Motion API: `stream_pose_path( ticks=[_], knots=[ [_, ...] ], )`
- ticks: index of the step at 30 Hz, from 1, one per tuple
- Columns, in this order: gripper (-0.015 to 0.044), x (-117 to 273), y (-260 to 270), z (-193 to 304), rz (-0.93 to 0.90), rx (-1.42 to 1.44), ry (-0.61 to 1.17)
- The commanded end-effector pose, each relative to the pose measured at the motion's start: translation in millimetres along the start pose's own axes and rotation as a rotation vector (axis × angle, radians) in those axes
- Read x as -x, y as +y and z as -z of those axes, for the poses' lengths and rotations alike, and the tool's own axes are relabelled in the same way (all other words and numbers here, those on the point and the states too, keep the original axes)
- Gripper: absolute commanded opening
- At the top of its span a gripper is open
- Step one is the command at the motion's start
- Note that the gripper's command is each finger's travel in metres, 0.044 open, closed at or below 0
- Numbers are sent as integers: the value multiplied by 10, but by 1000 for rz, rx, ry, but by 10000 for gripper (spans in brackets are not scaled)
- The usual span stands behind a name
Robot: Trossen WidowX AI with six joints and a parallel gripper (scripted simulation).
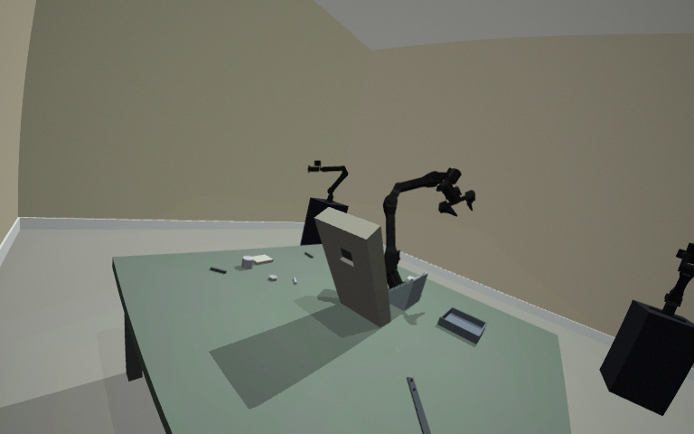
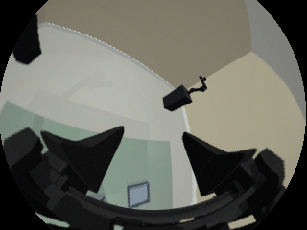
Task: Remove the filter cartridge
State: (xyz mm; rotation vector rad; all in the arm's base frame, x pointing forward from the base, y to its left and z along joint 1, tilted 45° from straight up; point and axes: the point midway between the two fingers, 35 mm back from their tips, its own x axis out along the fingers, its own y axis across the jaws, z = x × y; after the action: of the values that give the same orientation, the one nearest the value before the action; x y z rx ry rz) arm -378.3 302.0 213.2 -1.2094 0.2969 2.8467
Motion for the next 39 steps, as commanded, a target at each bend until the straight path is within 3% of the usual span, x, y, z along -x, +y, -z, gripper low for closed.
stream_pose_path(
  ticks=[1,5,12,19,26,32,39],
  knots=[
    [374,5,-11,8,4,0,1],
    [269,137,-265,203,88,9,41],
    [90,706,-999,990,350,41,235],
    [90,1439,-1454,1914,543,80,534],
    [90,2236,-1531,2856,609,81,888],
    [90,2914,-1299,3609,550,47,1207],
    [90,3633,-709,4348,327,-35,1556]
  ],
)
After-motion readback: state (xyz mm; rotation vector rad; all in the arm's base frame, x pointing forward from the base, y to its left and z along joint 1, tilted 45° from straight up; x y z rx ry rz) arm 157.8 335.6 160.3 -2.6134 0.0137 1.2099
